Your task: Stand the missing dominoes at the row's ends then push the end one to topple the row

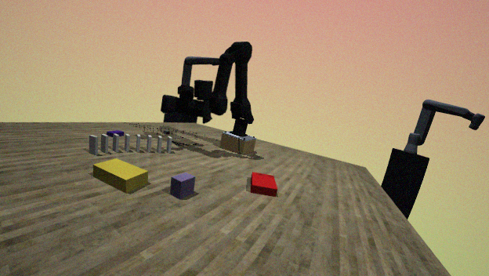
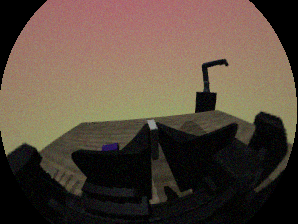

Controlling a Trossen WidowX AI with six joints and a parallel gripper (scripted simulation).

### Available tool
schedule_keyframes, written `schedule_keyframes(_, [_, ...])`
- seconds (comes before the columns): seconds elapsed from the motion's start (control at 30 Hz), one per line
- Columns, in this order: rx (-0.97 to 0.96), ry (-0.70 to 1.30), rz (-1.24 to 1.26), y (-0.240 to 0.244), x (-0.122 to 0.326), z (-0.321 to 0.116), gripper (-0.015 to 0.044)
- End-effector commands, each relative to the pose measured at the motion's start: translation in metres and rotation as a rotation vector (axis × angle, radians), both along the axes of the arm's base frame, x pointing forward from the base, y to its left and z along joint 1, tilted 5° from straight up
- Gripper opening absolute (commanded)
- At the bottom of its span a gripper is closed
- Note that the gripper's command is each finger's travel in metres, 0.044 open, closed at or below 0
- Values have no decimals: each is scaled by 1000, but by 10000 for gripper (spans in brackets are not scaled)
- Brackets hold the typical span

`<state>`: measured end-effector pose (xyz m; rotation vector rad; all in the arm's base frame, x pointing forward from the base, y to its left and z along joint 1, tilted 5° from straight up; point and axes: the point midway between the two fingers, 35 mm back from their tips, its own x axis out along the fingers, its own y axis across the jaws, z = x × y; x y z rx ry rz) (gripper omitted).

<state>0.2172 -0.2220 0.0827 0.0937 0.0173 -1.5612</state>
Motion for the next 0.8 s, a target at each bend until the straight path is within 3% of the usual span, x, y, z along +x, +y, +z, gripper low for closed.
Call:
schedule_keyframes(0.0, [4,-3,-7,0,1,-7,26])
schedule_keyframes(0.77, [39,-5,-27,0,8,-70,26])
